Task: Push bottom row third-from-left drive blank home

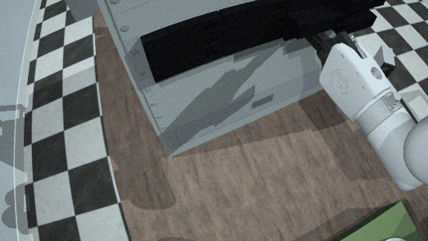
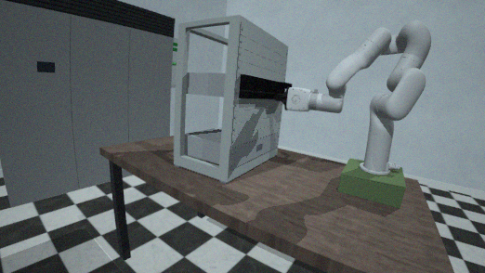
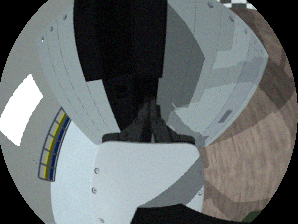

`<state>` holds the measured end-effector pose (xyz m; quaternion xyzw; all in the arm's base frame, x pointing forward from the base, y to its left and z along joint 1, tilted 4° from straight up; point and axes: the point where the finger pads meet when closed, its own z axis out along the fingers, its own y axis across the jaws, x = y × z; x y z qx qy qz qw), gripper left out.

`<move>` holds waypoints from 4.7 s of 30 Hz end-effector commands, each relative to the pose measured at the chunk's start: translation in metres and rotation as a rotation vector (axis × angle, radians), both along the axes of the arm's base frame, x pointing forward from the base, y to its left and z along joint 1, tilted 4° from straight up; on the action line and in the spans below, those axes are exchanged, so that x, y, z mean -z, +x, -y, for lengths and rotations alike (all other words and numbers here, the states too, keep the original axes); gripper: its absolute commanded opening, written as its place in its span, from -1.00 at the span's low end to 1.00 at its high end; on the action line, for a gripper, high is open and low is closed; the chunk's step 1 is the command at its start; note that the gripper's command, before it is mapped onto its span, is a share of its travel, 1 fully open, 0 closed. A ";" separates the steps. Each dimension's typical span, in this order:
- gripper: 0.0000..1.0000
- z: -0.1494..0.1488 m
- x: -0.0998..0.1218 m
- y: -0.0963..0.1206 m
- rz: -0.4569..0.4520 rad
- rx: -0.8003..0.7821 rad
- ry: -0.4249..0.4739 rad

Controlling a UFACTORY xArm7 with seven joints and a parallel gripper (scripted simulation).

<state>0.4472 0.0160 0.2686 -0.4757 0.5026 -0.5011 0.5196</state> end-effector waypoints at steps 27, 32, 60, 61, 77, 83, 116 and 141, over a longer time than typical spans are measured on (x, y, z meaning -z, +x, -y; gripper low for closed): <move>-1.00 0.000 -0.003 0.006 0.002 0.000 0.000; -1.00 0.000 -0.003 0.007 0.002 0.000 0.000; -1.00 0.000 -0.003 0.001 0.002 0.000 0.000; -1.00 0.000 -0.003 -0.003 0.002 0.000 0.000; -1.00 0.000 0.001 -0.076 0.002 0.000 0.000; -1.00 0.000 0.001 -0.084 0.002 0.000 0.000; -1.00 0.000 0.004 -0.138 -0.003 -0.027 -0.002; -1.00 0.000 0.004 -0.140 -0.004 -0.028 -0.001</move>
